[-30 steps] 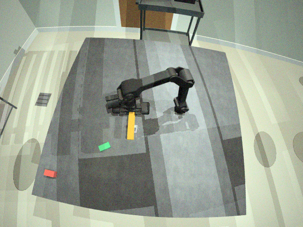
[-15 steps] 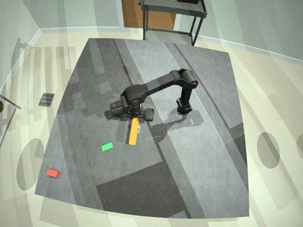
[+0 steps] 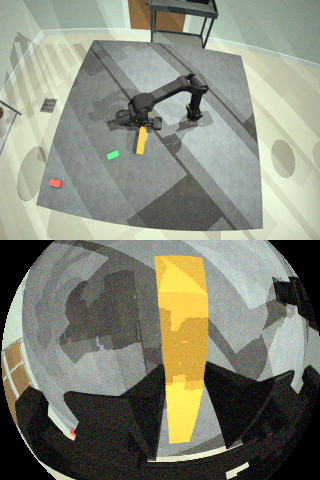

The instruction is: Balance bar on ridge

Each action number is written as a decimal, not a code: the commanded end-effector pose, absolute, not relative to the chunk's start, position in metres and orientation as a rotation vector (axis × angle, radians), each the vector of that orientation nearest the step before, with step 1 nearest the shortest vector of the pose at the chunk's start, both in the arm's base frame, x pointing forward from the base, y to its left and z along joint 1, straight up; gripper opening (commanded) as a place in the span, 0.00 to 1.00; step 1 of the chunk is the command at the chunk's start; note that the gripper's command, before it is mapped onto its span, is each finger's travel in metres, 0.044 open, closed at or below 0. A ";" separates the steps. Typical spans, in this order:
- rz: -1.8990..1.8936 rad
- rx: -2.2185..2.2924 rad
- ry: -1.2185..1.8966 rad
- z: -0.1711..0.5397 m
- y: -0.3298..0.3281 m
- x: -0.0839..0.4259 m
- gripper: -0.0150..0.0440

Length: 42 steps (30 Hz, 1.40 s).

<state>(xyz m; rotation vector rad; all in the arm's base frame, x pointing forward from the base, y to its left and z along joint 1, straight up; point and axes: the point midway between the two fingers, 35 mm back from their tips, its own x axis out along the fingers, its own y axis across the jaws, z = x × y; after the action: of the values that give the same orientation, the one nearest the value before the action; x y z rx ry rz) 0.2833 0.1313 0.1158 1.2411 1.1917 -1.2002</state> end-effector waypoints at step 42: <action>-1.200 1.245 1.189 0.101 0.131 0.283 0.25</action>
<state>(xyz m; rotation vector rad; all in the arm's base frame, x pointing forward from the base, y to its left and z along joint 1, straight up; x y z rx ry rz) 0.2823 0.1305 0.1017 1.2413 1.1914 -1.2018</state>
